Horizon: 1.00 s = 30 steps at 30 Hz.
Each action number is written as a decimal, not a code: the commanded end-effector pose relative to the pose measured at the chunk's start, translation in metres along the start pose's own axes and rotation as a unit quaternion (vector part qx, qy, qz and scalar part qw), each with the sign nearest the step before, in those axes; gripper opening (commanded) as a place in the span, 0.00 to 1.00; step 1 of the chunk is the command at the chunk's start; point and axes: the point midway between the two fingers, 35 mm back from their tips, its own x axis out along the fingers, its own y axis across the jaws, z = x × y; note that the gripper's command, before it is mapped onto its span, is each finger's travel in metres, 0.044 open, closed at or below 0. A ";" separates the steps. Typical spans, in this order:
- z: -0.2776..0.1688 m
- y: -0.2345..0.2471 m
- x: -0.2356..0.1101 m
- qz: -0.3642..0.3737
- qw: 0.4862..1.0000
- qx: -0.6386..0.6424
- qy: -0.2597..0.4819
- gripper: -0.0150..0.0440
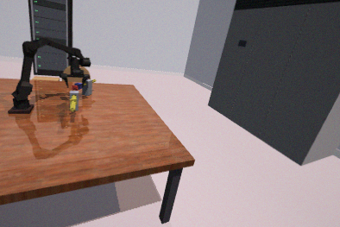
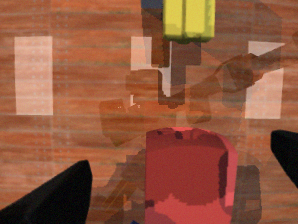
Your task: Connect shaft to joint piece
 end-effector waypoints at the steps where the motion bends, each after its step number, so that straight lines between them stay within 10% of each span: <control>1: 0.003 0.002 -0.017 0.011 0.998 -0.066 0.012 1.00; 30: 0.026 -0.010 -0.110 0.098 0.887 -0.451 0.028 1.00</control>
